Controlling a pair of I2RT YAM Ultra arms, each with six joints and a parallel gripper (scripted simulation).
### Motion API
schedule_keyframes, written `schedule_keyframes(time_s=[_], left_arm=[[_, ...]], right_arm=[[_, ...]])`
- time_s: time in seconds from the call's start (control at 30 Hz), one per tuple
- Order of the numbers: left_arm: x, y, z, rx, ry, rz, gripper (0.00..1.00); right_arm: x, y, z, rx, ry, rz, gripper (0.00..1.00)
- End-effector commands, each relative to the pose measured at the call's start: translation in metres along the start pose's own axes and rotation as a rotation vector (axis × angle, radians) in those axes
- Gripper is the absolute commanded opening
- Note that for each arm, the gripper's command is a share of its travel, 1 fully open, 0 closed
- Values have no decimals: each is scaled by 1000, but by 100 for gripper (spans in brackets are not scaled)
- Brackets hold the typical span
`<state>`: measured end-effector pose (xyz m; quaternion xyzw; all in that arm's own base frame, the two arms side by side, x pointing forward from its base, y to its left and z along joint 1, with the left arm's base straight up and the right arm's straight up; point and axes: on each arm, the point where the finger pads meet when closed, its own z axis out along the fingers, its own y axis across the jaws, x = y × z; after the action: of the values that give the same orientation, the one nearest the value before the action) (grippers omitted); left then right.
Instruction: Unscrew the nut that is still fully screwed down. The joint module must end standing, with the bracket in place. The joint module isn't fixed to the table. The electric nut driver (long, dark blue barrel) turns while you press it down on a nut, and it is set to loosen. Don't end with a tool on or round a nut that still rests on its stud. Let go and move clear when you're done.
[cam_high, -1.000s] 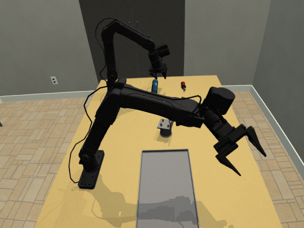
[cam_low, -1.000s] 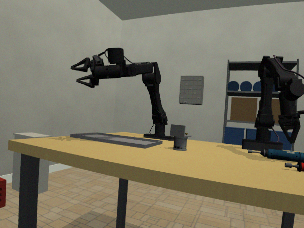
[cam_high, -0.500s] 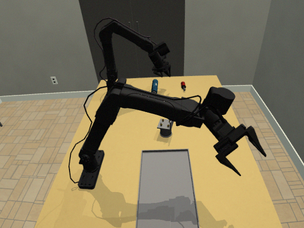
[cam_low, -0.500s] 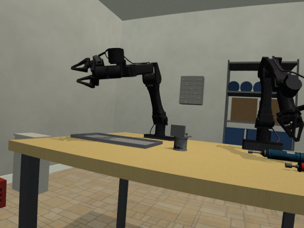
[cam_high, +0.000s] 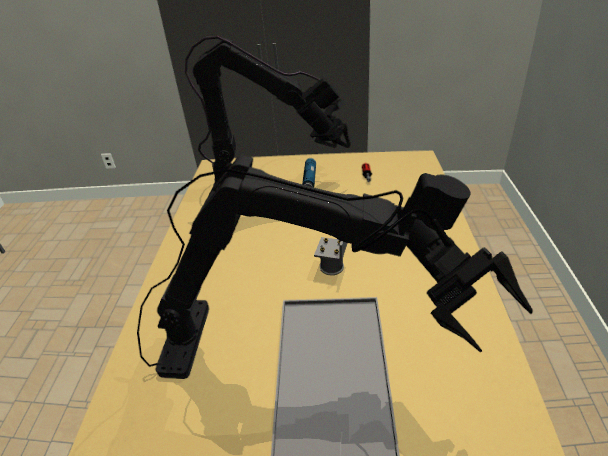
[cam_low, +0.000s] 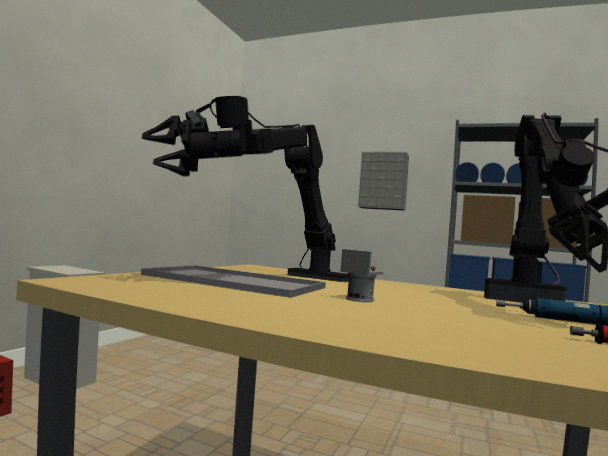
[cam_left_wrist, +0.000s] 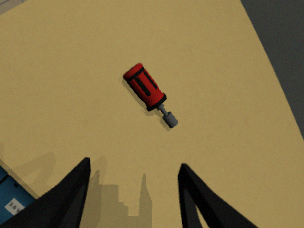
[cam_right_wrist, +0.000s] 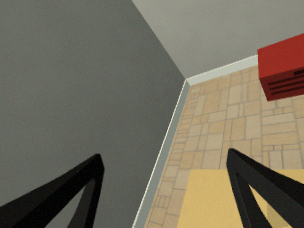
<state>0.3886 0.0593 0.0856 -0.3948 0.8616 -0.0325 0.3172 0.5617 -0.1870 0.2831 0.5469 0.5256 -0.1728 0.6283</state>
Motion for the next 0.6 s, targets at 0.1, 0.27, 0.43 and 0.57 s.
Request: schedule_keyframes(time_s=[0.1, 0.27, 0.43, 0.57], left_arm=[[-17, -21, -13, 76, -129, 115, 65], [-28, -35, -20, 123, -208, 192, 65], [-31, -32, -17, 115, -219, 199, 65], [-36, -46, -28, 153, -276, 248, 65]], right_arm=[[-6, 1, -1, 2, 1, -1, 86], [-6, 1, -1, 2, 1, -1, 86], [-6, 1, -1, 2, 1, -1, 86], [-6, 1, -1, 2, 1, -1, 86]])
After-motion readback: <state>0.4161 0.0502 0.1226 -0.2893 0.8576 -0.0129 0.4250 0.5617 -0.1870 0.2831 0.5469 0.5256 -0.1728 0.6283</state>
